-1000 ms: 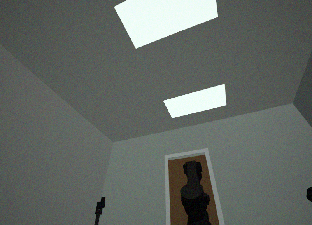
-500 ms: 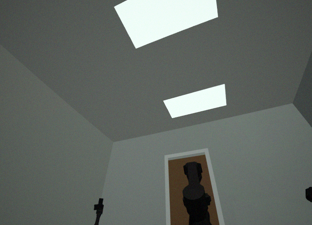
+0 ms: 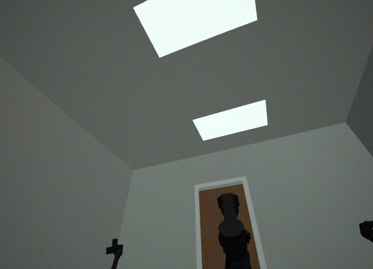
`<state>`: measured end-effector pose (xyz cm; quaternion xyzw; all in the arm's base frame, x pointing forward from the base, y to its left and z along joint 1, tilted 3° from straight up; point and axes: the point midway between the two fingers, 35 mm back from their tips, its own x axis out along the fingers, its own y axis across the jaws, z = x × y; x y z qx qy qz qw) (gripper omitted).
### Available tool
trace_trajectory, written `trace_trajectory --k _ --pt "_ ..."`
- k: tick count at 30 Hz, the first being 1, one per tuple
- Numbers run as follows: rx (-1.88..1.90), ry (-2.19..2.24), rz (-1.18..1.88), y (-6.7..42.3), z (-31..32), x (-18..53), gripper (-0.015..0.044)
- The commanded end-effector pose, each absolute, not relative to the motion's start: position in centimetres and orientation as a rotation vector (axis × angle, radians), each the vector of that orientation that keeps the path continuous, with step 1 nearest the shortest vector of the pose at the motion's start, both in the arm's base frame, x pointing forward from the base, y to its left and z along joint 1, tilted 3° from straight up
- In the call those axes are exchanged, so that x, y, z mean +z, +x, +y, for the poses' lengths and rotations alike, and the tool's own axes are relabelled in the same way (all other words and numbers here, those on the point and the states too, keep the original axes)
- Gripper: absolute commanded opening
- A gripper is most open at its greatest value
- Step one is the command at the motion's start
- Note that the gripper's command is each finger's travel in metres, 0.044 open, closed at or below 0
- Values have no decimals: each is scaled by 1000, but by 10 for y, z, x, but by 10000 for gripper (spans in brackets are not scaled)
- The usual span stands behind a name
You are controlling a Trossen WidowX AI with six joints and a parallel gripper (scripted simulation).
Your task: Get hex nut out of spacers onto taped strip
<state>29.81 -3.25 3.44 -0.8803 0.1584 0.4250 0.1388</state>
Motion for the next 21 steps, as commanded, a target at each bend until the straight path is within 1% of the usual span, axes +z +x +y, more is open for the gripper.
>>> trace_trajectory --k 1,21 --pt "1222 -2542 465 295 -32 35 0" --pt "1223 -2541 465 284 -27 34 0"
